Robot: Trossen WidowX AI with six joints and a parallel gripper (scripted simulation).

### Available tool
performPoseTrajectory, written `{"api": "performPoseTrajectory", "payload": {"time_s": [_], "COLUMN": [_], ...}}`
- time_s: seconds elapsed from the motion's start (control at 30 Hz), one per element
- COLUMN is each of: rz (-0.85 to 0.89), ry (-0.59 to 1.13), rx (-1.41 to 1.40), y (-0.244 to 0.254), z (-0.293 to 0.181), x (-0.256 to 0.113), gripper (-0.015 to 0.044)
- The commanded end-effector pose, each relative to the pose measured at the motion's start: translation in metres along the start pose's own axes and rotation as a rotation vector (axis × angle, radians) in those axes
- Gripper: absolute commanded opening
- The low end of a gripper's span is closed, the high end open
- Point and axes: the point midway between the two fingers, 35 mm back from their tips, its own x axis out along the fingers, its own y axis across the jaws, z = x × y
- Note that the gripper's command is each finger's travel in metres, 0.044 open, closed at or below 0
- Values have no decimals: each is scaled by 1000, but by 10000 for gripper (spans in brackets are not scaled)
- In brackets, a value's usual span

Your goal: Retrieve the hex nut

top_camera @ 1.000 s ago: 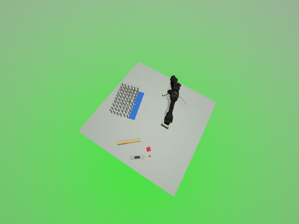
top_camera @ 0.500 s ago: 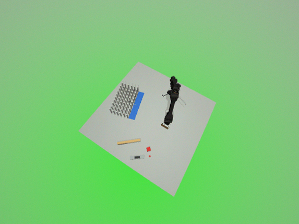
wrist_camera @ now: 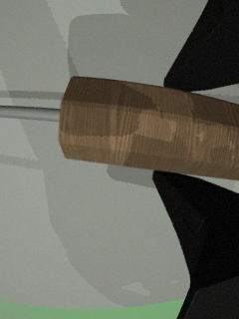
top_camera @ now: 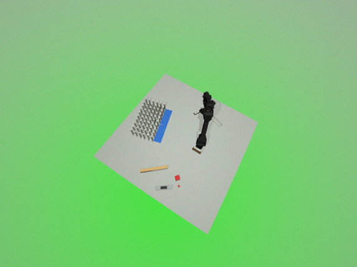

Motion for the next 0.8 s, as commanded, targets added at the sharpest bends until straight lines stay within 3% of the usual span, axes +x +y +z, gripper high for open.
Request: {"api": "performPoseTrajectory", "payload": {"time_s": [0.0, 0.77], "rz": [6, 5], "ry": [-5, -5], "rx": [5, 5], "y": [-1, -8], "z": [0, -2], "x": [4, 21], "gripper": [0, 0]}}
